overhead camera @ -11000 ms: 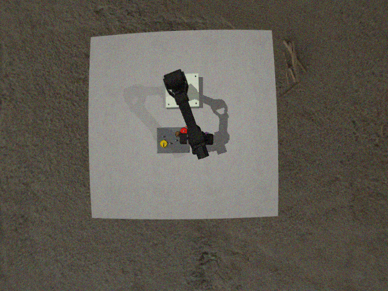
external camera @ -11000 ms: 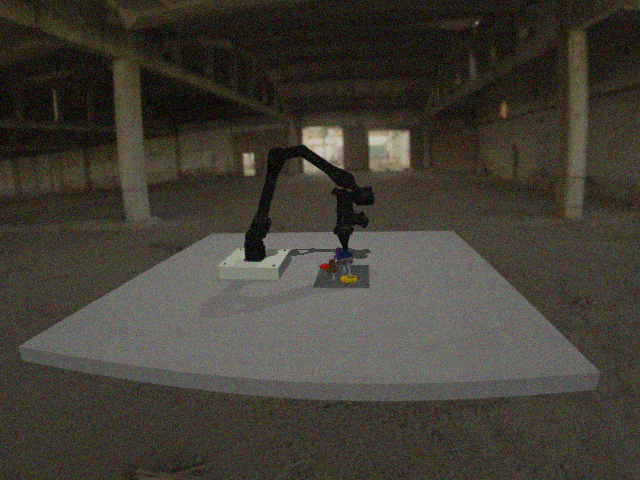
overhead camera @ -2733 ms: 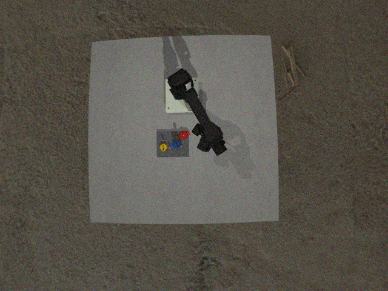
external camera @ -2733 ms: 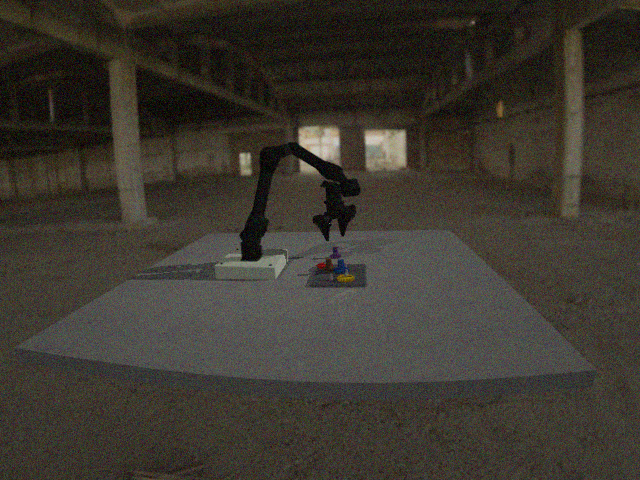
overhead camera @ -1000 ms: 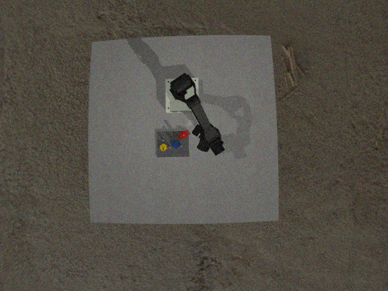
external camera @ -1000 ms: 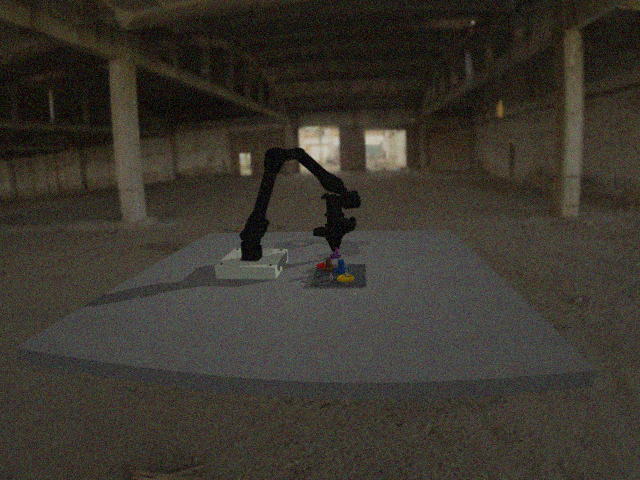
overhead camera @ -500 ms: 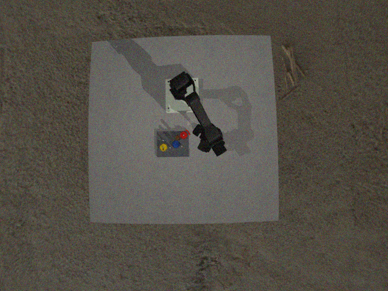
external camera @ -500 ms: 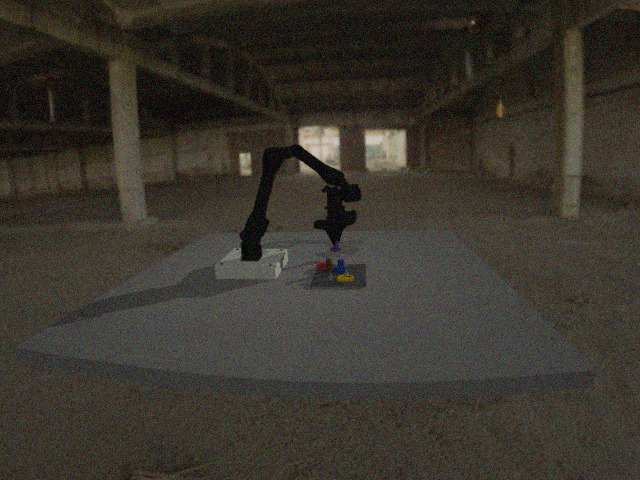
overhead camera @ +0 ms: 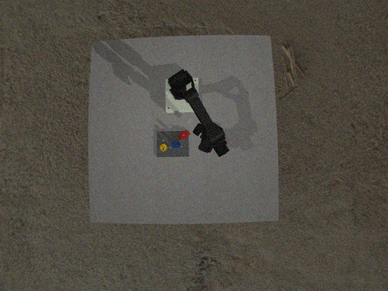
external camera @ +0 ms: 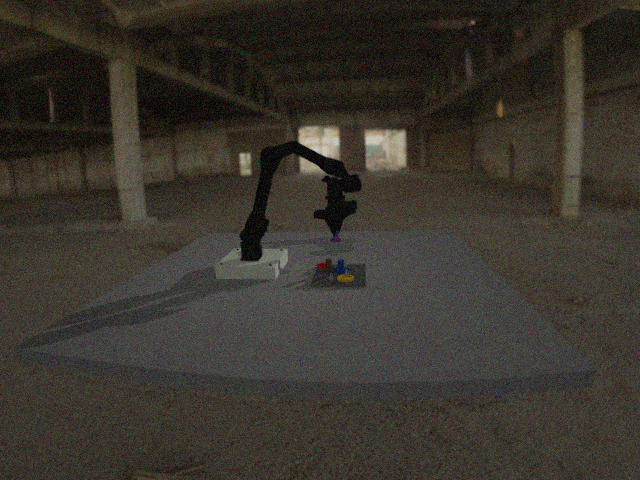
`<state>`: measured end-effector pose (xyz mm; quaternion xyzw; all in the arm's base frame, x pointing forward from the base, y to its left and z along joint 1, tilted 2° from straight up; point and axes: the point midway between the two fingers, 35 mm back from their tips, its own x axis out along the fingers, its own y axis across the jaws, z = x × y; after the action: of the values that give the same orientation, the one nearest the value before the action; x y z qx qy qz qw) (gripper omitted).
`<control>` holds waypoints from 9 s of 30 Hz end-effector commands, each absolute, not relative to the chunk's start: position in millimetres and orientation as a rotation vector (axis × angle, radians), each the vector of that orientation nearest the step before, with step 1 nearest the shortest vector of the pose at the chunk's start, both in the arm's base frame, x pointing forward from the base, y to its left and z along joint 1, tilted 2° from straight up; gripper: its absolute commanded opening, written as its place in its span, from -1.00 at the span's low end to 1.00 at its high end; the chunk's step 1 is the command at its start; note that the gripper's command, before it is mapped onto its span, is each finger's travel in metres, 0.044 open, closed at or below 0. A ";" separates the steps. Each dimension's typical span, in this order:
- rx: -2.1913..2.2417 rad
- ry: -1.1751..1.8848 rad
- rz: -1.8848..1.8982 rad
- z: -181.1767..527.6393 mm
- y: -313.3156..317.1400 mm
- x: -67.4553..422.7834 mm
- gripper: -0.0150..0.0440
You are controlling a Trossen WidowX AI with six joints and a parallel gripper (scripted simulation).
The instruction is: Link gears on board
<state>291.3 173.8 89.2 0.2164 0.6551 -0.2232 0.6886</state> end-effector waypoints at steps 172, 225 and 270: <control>0.850 1.328 -0.859 93.8 -72.3 338.0 -0.49; 0.839 1.332 -0.849 47.4 -73.7 339.8 -0.49; 0.882 1.315 -0.891 135.7 -69.9 330.6 0.78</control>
<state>331.9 -70.3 130.6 0.3832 0.5699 -0.3859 0.6160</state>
